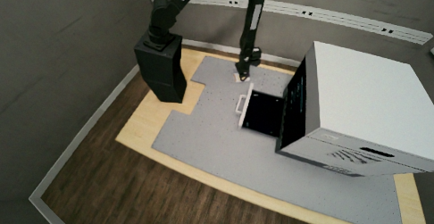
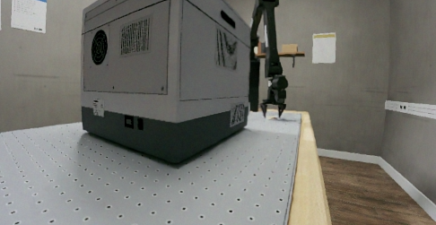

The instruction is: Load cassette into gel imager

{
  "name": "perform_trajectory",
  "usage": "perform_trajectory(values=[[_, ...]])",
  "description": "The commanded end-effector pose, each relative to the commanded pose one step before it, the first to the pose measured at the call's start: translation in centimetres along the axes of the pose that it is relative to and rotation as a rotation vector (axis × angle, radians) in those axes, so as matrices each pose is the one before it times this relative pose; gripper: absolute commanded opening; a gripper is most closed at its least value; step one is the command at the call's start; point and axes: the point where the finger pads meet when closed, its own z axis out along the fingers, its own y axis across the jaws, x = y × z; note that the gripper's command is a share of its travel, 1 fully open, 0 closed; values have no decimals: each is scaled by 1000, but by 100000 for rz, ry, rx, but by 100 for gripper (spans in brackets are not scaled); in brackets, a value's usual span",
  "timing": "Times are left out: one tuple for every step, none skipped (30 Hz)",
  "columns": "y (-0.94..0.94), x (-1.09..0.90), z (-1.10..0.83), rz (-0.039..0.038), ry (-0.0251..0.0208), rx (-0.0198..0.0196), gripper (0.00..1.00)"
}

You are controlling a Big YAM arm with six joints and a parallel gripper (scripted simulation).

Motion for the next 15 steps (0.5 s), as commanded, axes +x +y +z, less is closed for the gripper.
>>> perform_trajectory(values=[[-19, -501, -204, 31, -1093, -184, 78], [0, 0, 0, 0, 0, 0, 78], [0, 0, 0, 0, 0, 0, 78], [-306, -978, -825, 232, -2074, -56, 78], [53, 457, -141, -130, 1050, -4, 78], [0, 0, 0, 0, 0, 0, 78], [0, 0, 0, 0, 0, 0, 78], [61, 163, -137, -79, 588, -16, 78], [58, 78, -147, -48, 297, -23, 78], [68, 2, -139, -15, -13, -33, 78], [68, 2, -139, -15, -13, -33, 78], [67, 2, -139, -15, -13, -33, 78], [68, 2, -139, -15, -13, -33, 78], [68, 2, -139, -14, -13, -33, 78], [68, 2, -139, -14, -13, -34, 78]])
